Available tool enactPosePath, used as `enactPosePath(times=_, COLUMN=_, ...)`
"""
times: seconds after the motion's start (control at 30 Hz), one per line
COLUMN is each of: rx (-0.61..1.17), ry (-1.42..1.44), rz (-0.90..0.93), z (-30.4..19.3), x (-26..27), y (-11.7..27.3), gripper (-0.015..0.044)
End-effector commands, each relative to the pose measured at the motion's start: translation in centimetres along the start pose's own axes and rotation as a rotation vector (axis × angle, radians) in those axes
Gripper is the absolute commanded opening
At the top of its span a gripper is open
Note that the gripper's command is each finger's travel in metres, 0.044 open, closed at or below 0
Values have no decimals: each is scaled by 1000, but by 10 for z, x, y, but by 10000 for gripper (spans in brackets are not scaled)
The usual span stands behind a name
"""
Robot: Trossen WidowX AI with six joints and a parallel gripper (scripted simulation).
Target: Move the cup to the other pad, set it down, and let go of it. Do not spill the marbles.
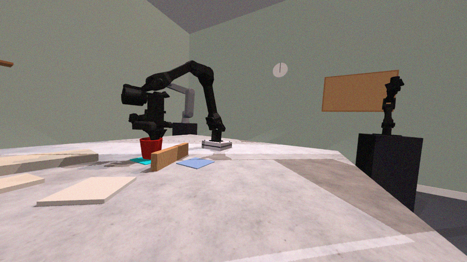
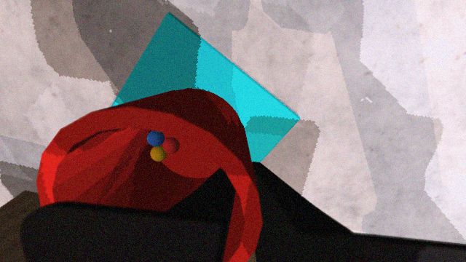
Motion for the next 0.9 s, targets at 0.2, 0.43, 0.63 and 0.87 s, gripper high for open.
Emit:
enactPosePath(times=0.2, rx=0, ry=0, rz=0, z=0, x=0, y=0, gripper=0)
enactPosePath(times=0.43, rx=0, ry=0, rz=0, z=0, x=0, y=0, gripper=128)
enactPosePath(times=0.63, rx=0, ry=0, rz=0, z=0, x=0, y=1, gripper=128)
enactPosePath(times=0.87, rx=0, ry=1, rz=0, z=0, x=1, y=8, gripper=128)
Point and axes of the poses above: the point midway between the two fingers, 35 mm back from their tips, its own y axis back along the fingers, its own x axis across the jaws, z = x × y, the point moved 8 cm from there along y, back along the fingers, and after that the axes turned 8 degrees about -y, right-handed, at the moved point
